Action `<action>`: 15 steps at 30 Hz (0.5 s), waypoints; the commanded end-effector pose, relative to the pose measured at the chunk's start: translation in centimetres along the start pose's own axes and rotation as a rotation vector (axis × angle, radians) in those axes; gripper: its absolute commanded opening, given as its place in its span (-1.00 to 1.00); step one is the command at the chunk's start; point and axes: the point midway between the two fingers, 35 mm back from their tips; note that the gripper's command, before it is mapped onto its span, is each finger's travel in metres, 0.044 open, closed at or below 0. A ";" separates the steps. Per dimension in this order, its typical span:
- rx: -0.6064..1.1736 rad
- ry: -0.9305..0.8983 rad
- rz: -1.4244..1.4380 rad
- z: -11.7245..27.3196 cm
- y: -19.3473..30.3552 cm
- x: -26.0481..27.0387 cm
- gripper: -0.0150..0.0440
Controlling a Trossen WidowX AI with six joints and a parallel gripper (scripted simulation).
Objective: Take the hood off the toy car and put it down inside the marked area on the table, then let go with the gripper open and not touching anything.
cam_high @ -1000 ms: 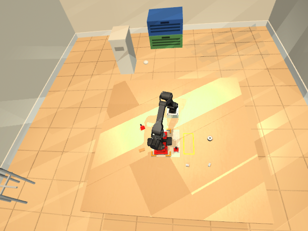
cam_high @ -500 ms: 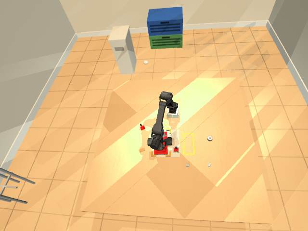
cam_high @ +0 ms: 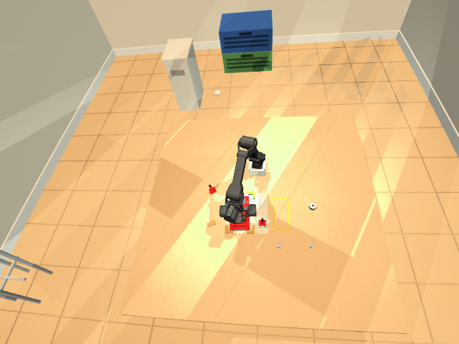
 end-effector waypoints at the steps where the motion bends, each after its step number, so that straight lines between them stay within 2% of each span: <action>1: 0.000 0.000 0.000 0.3 0.0 0.0 -0.49; 15: 0.000 0.000 0.000 1.2 0.0 0.0 -0.49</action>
Point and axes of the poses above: the point midway between the two fingers, 35 mm back from their tips, its own z axis back along the fingers, its own x axis across the jaws, y = z × x, and after that the axes turned 12 degrees about z, right-handed
